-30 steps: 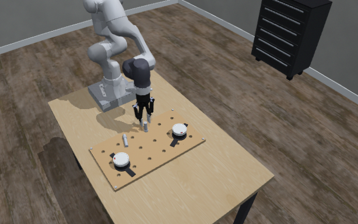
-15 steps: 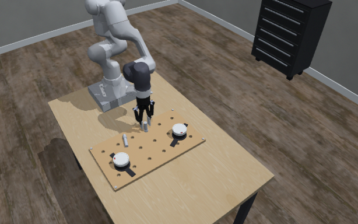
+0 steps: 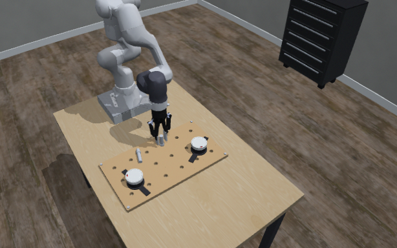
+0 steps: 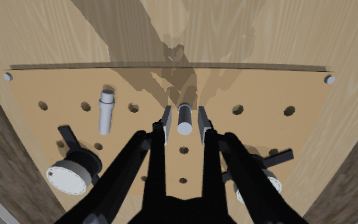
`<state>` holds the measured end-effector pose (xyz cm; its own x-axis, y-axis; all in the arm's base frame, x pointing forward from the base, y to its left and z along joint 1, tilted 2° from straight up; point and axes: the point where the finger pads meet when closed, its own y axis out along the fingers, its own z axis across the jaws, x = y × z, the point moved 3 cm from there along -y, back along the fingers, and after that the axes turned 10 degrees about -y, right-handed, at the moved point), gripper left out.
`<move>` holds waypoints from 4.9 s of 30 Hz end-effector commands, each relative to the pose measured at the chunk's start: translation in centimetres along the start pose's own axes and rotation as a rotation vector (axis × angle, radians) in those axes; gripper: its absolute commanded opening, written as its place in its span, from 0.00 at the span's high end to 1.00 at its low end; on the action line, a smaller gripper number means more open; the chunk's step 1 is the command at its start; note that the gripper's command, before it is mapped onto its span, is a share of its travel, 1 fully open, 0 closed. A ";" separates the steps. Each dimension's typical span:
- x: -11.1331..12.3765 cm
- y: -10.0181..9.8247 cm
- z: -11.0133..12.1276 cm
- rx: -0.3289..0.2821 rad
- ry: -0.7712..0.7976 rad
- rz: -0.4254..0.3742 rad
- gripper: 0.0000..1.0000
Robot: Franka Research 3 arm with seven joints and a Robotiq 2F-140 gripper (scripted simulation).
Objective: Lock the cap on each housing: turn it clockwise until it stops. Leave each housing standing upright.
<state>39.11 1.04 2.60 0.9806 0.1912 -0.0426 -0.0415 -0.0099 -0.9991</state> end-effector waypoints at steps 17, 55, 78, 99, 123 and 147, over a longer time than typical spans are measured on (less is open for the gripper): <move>0.1 0.5 0.0 -0.001 0.002 -0.006 0.64; 0.1 0.5 0.0 -0.001 0.002 -0.006 0.90; 0.1 0.5 0.0 -0.001 0.002 -0.006 0.90; 0.1 0.5 0.0 -0.001 0.002 -0.006 0.90; 0.1 0.5 0.0 -0.001 0.002 -0.006 0.90; 0.1 -0.6 0.0 -0.001 0.002 -0.006 0.90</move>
<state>39.28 1.06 2.91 0.9809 0.1913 -0.0352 -0.0340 -0.0094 -0.9994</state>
